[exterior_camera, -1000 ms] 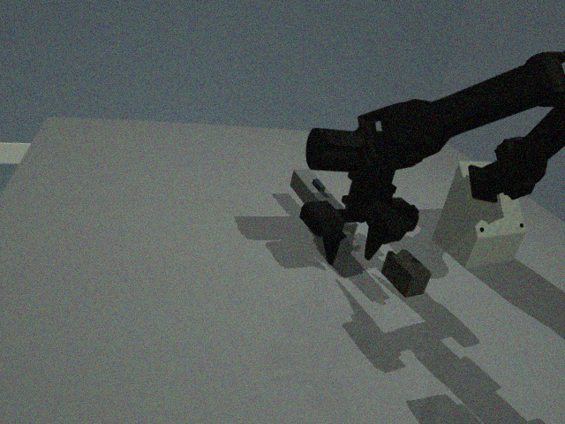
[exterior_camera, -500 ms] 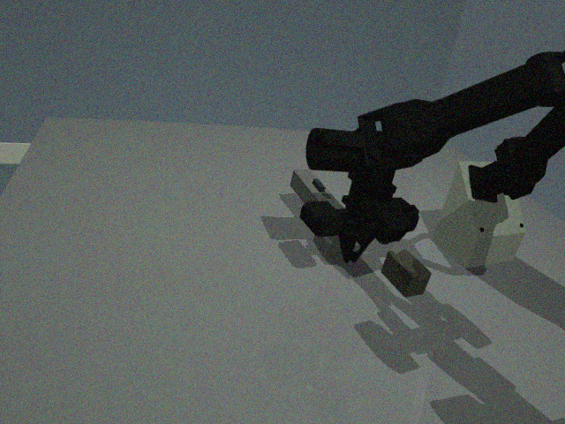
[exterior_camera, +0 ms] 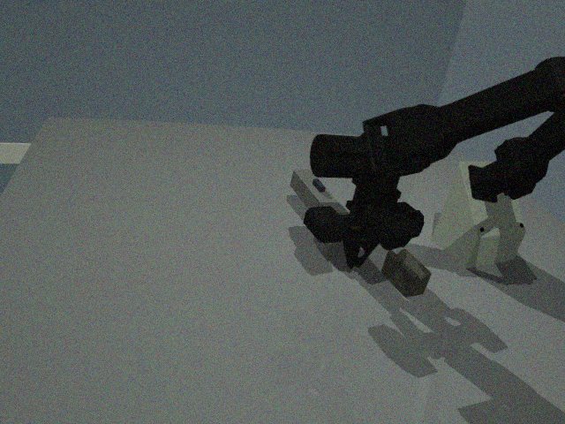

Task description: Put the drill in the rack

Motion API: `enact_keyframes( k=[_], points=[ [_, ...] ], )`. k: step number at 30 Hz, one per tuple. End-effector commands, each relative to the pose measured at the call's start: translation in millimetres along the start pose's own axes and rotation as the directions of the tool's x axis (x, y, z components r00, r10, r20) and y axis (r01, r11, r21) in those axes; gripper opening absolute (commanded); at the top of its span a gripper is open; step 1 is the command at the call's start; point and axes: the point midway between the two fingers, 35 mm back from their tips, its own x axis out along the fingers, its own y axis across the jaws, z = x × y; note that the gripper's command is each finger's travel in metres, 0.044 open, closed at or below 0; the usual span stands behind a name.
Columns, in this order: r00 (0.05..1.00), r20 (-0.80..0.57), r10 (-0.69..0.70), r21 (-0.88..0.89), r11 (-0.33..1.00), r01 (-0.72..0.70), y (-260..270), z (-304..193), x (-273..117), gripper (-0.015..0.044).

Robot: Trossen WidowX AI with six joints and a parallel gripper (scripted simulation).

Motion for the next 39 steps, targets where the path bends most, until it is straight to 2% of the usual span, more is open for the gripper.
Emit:
enact_keyframes(
  k=[1,18,34,35,39],
  points=[
    [1.000,0.002,-0.005,0.001,1.000,0.005,-1,7,-1,0.0000],
    [1.000,0.003,-0.005,0.001,1.000,0.005,-2,31,0,0.0000],
    [1.000,0.003,-0.004,0.001,1.000,0.004,-1,24,2,0.0420],
    [1.000,0.003,-0.004,0.001,1.000,0.004,-1,23,2,0.0440],
    [1.000,0.003,-0.005,0.001,1.000,0.005,-1,21,3,0.0440]
  ],
)
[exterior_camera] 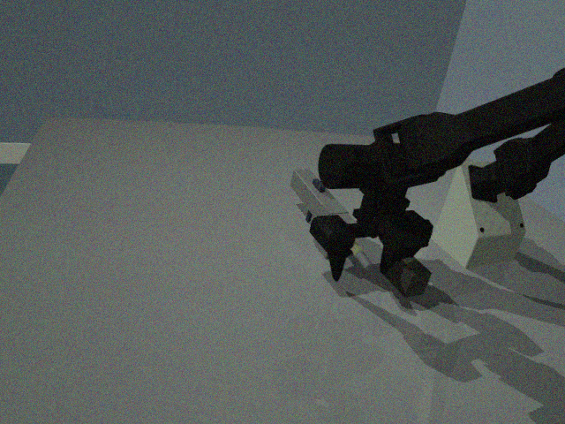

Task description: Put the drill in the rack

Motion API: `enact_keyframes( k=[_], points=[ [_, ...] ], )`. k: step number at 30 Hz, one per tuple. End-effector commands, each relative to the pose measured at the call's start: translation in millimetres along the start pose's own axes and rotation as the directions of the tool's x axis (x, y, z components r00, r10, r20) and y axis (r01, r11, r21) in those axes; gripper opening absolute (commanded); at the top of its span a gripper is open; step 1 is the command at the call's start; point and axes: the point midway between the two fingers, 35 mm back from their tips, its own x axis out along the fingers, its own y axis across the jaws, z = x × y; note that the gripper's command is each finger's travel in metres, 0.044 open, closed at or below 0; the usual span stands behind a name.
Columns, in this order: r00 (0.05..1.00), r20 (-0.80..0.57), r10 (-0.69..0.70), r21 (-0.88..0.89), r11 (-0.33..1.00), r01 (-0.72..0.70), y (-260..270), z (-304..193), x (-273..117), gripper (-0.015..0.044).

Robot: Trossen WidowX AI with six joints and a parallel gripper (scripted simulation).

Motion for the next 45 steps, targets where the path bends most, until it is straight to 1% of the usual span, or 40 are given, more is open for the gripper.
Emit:
enact_keyframes(
  k=[1,39,45],
  points=[
    [1.000,-0.001,0.000,-0.004,1.000,0.000,0,-3,1,0.0440],
    [1.000,-0.001,0.000,-0.004,1.000,0.000,0,-13,4,0.0440],
    [1.000,0.004,-0.005,-0.003,1.000,0.005,-2,-11,2,0.0282]
  ],
)
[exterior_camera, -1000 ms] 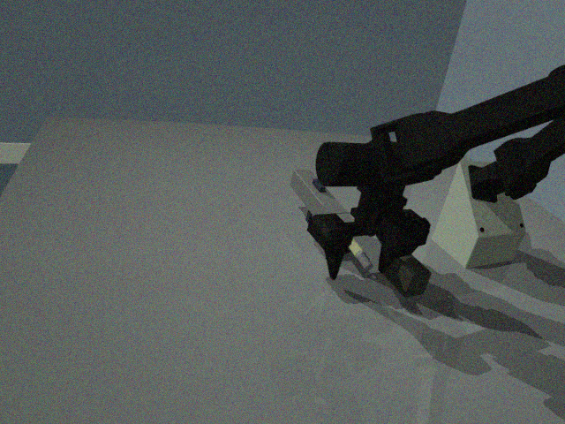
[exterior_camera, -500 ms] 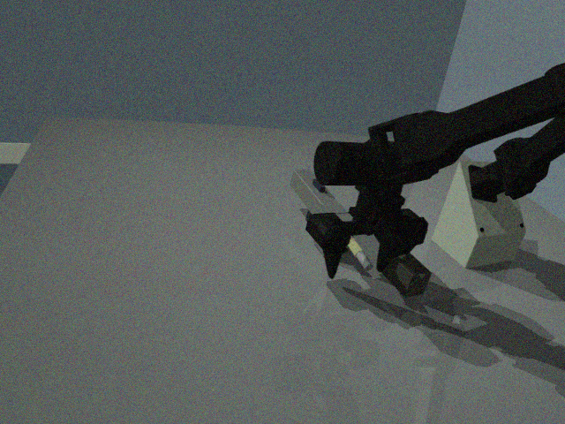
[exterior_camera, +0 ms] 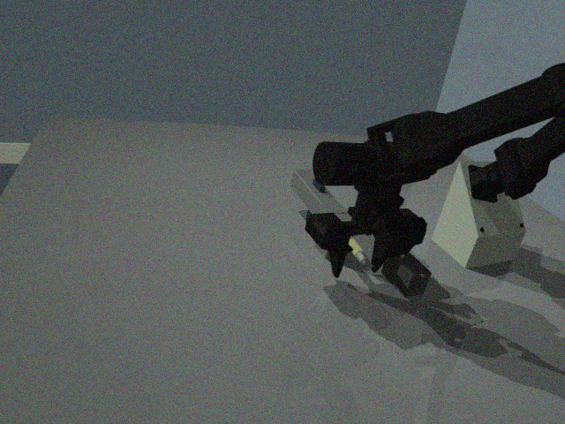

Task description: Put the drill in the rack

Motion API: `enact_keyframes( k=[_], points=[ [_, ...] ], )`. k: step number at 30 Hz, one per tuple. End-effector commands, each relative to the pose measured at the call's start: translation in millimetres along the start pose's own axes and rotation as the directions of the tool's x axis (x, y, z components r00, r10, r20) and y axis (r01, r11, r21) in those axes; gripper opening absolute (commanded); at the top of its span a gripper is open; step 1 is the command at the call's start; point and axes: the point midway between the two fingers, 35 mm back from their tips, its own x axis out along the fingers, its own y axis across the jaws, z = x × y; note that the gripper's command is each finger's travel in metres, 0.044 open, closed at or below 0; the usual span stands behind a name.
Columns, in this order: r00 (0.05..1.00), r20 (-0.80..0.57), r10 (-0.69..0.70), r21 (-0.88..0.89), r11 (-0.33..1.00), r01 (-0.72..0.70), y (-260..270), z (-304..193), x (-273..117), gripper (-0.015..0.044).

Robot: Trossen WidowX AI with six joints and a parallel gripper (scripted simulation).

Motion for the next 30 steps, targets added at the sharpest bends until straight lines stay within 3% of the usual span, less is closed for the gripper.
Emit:
enact_keyframes(
  k=[1,9,16,30],
  points=[
    [1.000,0.000,-0.001,-0.001,1.000,0.001,-0.3,0.3,-0.3,0.0256],
    [1.000,0.000,-0.001,-0.001,1.000,0.001,-0.3,0.3,-0.3,0.0046],
    [1.000,0.000,-0.001,-0.001,1.000,0.001,-0.3,0.3,-0.3,0.0000],
    [1.000,-0.005,0.004,-0.001,1.000,-0.004,2.1,0.3,-3.7,0.0000]
  ],
)
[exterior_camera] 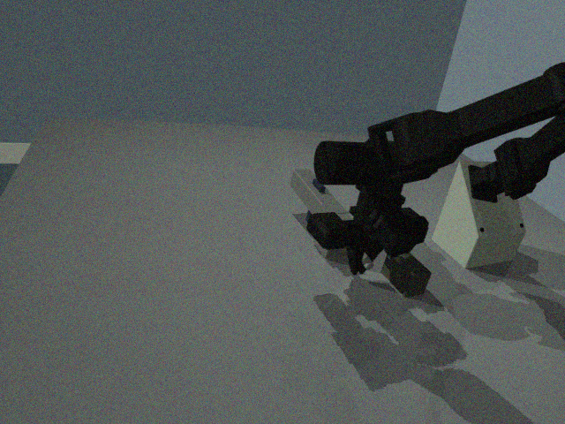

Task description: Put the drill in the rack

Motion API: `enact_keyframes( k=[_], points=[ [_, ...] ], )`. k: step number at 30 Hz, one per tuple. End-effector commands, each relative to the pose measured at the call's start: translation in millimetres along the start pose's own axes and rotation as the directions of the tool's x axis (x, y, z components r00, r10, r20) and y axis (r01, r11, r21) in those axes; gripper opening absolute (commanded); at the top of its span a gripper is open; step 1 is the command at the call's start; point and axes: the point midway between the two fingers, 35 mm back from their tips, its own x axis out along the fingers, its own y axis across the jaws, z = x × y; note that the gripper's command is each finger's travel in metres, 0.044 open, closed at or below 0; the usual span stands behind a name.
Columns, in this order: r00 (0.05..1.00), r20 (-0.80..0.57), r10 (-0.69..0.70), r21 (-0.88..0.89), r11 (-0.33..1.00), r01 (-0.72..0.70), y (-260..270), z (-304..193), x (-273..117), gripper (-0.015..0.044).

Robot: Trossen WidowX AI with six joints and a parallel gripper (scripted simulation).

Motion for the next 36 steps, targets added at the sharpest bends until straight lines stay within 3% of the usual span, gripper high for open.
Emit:
enact_keyframes(
  k=[1,36],
  points=[
    [1.000,-0.005,-0.002,0.000,1.000,0.002,0,-1,-2,0.0000],
    [1.000,-0.003,-0.002,0.000,1.000,0.002,-1,45,2,0.0000]
  ],
)
